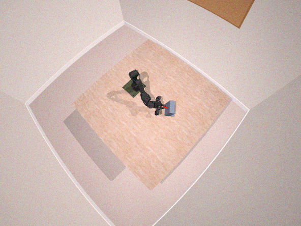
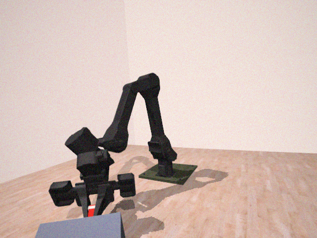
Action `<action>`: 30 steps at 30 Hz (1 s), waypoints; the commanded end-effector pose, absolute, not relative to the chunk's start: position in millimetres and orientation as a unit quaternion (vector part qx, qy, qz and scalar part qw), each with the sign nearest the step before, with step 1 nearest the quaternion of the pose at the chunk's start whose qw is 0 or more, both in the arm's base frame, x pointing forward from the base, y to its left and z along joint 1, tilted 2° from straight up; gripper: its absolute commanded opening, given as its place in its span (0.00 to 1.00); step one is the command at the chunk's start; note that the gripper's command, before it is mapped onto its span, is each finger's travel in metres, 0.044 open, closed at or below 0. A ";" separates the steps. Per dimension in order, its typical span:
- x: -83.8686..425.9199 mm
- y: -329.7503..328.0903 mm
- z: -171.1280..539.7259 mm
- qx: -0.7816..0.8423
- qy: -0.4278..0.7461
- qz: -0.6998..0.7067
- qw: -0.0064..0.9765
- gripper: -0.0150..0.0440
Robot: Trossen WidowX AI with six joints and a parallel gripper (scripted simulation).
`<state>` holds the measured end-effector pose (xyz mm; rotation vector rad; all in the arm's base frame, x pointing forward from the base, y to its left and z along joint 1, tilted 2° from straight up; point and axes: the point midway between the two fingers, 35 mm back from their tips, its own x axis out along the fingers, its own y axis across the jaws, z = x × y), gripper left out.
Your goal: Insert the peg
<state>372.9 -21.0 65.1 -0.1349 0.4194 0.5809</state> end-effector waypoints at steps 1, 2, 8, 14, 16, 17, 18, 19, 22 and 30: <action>376.1 -20.7 65.1 -0.066 0.205 0.283 0.935 0.25; 376.6 -20.6 65.0 -0.066 0.205 0.283 0.935 0.25; 378.1 -20.4 64.9 -0.066 0.205 0.283 0.935 0.25; 375.7 -19.7 63.7 -0.066 0.206 0.285 0.934 0.25; 375.7 -19.7 63.7 -0.066 0.206 0.285 0.934 0.25; 375.7 -19.7 63.7 -0.066 0.206 0.285 0.934 0.25; 375.7 -19.7 63.7 -0.066 0.206 0.285 0.934 0.30; 375.7 -19.7 63.7 -0.066 0.206 0.285 0.934 0.34; 375.7 -19.7 63.7 -0.066 0.206 0.285 0.934 0.48; 375.6 -19.9 63.8 -0.066 0.206 0.285 0.934 0.83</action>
